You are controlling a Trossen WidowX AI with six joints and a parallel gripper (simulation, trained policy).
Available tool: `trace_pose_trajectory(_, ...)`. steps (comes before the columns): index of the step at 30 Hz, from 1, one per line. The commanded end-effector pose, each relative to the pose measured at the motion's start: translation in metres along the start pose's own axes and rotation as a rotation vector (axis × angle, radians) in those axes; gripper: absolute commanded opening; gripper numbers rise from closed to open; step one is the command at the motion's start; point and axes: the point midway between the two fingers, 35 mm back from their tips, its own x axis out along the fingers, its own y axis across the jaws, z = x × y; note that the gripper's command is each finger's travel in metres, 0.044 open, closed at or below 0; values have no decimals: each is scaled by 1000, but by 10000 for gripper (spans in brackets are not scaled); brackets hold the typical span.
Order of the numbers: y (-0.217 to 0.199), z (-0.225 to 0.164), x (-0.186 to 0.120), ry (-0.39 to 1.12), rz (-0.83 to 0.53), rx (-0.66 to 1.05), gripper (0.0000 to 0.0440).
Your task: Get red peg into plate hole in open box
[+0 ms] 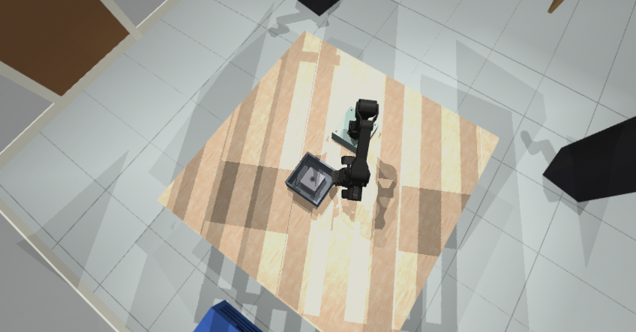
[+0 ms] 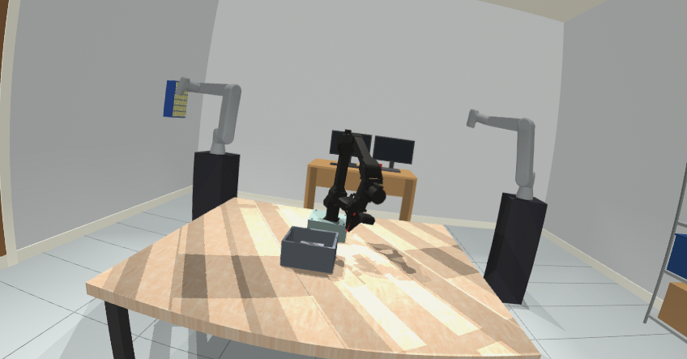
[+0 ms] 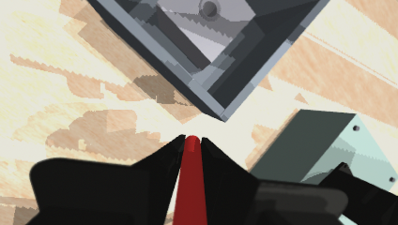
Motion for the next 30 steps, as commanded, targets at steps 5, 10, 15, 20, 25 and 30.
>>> trace_pose_trajectory(5, 1, 42, -4, -39, 3, 97, 0)
trace_pose_trajectory(10, 0, 67, 0, -51, -1, 137, 0)
trace_pose_trajectory(15, -2, 91, 9, -56, -4, 160, 0)
trace_pose_trajectory(20, -4, 113, 22, -52, -3, 162, 0)
trace_pose_trajectory(25, -6, 129, 35, -32, 2, 148, 0)
trace_pose_trajectory(30, -7, 139, 50, -3, 12, 115, 1)
